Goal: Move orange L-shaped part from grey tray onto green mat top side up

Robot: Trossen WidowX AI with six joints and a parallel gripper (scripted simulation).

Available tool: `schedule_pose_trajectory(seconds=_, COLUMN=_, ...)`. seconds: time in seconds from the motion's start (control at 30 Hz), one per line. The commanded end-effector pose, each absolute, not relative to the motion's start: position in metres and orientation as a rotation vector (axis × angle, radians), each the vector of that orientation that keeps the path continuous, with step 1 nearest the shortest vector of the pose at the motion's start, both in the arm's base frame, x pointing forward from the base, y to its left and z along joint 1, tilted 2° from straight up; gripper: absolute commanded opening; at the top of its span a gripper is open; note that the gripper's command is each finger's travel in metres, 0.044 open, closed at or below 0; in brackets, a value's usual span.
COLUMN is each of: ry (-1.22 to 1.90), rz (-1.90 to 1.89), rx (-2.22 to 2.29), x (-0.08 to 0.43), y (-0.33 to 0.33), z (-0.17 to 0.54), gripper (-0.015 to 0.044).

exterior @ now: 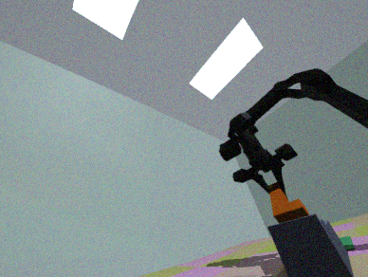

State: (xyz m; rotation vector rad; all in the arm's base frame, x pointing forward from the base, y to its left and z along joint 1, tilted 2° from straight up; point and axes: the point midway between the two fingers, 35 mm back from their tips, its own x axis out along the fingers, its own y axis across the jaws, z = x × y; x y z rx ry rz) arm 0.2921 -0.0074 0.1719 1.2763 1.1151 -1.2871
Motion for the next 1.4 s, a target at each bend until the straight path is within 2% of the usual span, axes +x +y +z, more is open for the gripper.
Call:
schedule_pose_trajectory(seconds=0.0, ry=1.112, rz=-1.282, rx=1.286, x=0.292, y=-0.007, z=0.176, gripper=0.0000)
schedule_pose_trajectory(seconds=0.27, ry=1.111, rz=-1.283, rx=1.285, x=0.290, y=-0.017, z=0.177, gripper=0.0000)
schedule_pose_trajectory(seconds=1.37, ry=1.102, rz=-1.290, rx=1.274, x=0.261, y=-0.162, z=0.179, gripper=0.0000)
